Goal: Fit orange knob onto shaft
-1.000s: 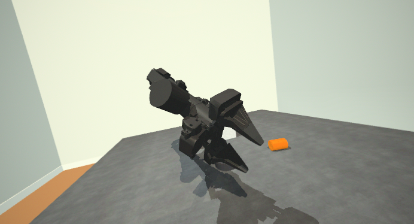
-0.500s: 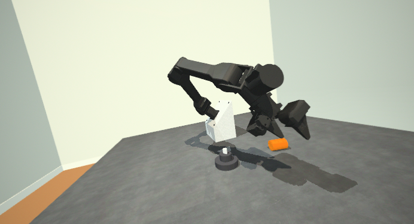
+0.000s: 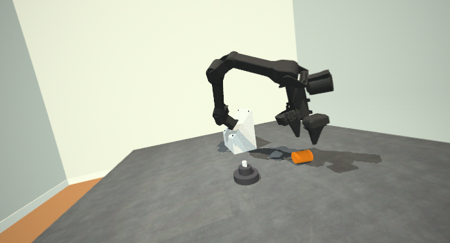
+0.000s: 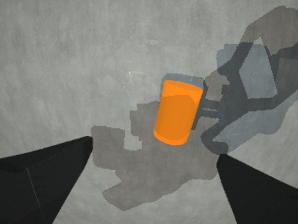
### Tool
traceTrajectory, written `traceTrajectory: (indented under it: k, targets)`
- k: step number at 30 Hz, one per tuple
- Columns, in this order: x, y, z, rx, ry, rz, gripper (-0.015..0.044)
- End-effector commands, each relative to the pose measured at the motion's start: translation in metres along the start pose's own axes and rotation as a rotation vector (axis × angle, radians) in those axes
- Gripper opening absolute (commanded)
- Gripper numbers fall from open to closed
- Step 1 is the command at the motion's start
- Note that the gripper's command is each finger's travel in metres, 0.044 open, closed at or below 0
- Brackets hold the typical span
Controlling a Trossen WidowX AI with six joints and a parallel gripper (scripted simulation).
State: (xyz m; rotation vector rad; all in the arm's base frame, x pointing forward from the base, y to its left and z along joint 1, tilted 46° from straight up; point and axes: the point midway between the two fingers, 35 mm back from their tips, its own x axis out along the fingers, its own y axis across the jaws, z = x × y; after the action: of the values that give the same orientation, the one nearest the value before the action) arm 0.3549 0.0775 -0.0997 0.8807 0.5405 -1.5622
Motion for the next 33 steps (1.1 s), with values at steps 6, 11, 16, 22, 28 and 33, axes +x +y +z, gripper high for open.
traceTrajectory:
  k: [6, 11, 16, 22, 28, 33]
  targets:
    - [0.008, -0.024, 0.0, 0.036, -0.124, 0.016, 0.044]
    - [0.025, -0.024, 0.002, 0.036, -0.124, 0.016, 0.044]
    - [0.033, -0.024, 0.004, 0.036, -0.125, 0.016, 0.044]
    - [0.038, -0.023, 0.004, 0.036, -0.125, 0.017, 0.044]
    - [0.048, -0.023, 0.006, 0.036, -0.125, 0.017, 0.044]
    - [0.056, -0.022, 0.007, 0.036, -0.125, 0.017, 0.044]
